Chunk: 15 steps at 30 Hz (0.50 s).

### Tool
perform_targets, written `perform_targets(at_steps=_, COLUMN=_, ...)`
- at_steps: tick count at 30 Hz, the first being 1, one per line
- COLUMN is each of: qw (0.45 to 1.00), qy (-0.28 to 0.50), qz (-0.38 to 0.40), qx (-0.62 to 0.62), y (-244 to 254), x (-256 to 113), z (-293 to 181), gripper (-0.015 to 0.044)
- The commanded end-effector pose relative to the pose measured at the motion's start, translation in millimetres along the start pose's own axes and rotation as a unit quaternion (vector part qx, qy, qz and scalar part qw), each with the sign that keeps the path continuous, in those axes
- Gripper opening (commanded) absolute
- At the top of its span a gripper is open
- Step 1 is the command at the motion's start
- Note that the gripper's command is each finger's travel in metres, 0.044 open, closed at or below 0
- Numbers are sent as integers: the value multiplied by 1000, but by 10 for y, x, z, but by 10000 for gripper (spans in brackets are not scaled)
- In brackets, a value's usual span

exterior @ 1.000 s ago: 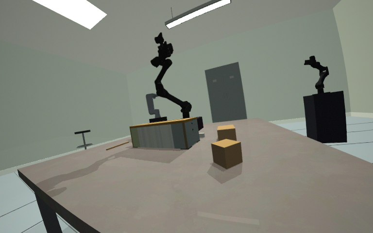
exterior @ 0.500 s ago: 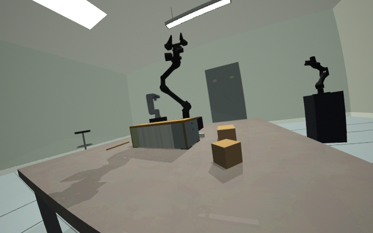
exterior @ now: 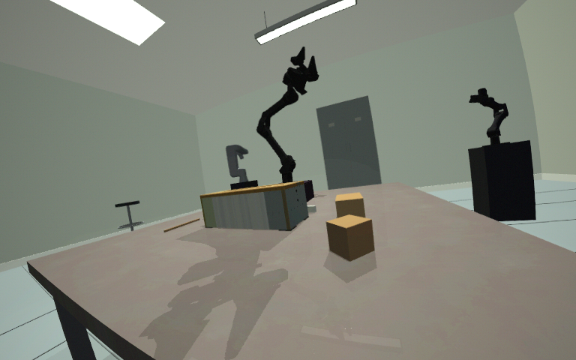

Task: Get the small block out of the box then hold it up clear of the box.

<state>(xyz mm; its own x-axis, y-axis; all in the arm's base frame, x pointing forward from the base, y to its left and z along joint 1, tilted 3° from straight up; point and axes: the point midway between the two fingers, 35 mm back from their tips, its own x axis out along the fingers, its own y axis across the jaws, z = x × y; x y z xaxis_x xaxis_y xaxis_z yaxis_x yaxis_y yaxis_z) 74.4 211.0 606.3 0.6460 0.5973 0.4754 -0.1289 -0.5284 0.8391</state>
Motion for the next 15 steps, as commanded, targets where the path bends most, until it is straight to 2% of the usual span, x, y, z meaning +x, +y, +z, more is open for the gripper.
perform_targets(at_steps=1, qw=982, qy=-6, qz=-48, qx=-181, y=-517, x=224, z=-55, gripper=400)
perform_targets(at_steps=8, qw=888, qy=2, qz=-144, qx=-436, y=-1315, x=516, z=151, gripper=400)
perform_targets(at_steps=15, qw=678, qy=67, qz=-283, qx=-675, y=-2290, x=677, z=735, gripper=400)
